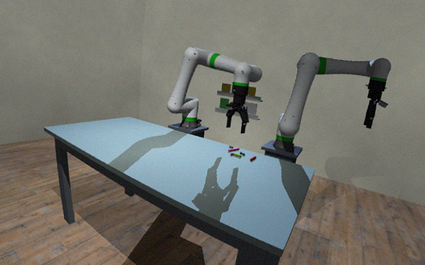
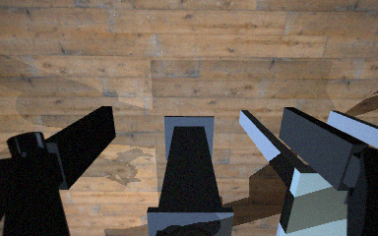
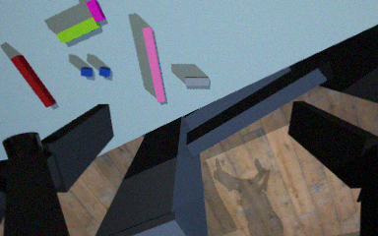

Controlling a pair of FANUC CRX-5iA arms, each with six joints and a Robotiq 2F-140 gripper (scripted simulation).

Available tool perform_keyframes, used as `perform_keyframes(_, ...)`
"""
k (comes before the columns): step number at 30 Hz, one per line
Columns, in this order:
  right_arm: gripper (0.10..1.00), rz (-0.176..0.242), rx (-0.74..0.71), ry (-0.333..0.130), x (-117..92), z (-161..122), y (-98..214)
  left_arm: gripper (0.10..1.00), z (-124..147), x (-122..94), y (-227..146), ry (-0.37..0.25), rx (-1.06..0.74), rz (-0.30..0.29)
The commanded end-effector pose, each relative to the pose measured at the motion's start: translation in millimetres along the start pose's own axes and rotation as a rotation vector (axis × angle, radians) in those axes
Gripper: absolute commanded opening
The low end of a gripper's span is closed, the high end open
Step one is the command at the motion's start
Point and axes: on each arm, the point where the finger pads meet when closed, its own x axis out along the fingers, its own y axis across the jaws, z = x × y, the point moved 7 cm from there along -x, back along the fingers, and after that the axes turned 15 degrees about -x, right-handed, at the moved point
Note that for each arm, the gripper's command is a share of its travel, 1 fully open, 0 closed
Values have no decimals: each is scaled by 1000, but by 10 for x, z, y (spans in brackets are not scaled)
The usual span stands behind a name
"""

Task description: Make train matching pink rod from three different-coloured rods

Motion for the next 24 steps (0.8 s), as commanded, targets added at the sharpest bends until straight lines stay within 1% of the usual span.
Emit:
perform_keyframes(1,1000,-1,-168,1,163,-72,-13,1000,-1,-10,2,2,0,1)
perform_keyframes(9,1000,0,-390,1,384,-165,-20,1000,-1,-10,2,2,0,1)
perform_keyframes(11,1000,0,-390,1,384,-165,-20,1000,-1,-10,2,2,0,1)
perform_keyframes(13,1000,0,-444,1,436,-187,-21,1000,-1,-10,2,2,0,1)
perform_keyframes(24,1000,0,-446,1,438,-188,-21,1000,-1,-10,2,2,0,1)
